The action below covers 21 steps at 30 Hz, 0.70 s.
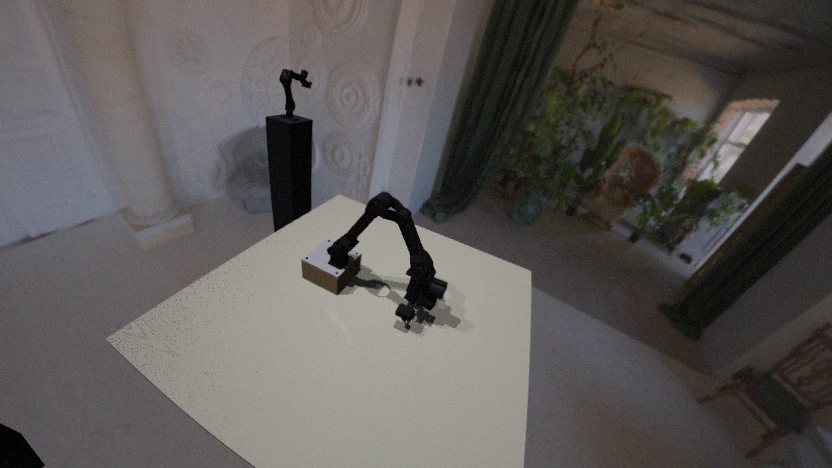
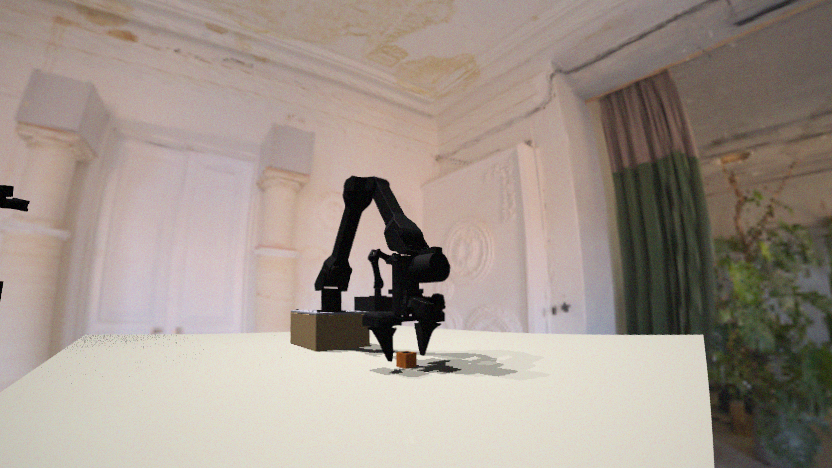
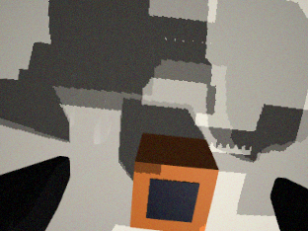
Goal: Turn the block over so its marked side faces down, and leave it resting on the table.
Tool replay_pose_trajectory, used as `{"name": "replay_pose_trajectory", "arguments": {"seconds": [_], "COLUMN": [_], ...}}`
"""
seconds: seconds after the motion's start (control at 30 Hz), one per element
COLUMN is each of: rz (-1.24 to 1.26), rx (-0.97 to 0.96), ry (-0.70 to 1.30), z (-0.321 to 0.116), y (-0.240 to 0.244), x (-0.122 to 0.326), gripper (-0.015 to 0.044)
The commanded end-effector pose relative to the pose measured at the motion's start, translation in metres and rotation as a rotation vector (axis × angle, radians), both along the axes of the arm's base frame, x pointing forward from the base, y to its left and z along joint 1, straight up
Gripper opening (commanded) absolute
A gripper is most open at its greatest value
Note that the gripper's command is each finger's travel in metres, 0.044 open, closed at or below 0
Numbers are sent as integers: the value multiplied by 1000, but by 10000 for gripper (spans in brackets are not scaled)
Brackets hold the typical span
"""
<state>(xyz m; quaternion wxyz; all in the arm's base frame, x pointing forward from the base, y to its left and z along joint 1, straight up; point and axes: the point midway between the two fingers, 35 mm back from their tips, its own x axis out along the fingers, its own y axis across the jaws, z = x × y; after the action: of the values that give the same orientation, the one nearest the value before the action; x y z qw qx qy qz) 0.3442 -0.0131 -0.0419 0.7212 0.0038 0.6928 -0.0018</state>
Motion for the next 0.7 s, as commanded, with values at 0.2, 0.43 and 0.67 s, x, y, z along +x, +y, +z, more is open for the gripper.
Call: {"name": "replay_pose_trajectory", "arguments": {"seconds": [0.2, 0.43, 0.67], "rz": [-2, -2, -2], "rx": [-4, -4, -4], "ry": [7, 7, 7], "z": [-5, -5, -5], "y": [0, 0, 0], "x": [-2, -2, -2], "gripper": [282, 138, 91]}}
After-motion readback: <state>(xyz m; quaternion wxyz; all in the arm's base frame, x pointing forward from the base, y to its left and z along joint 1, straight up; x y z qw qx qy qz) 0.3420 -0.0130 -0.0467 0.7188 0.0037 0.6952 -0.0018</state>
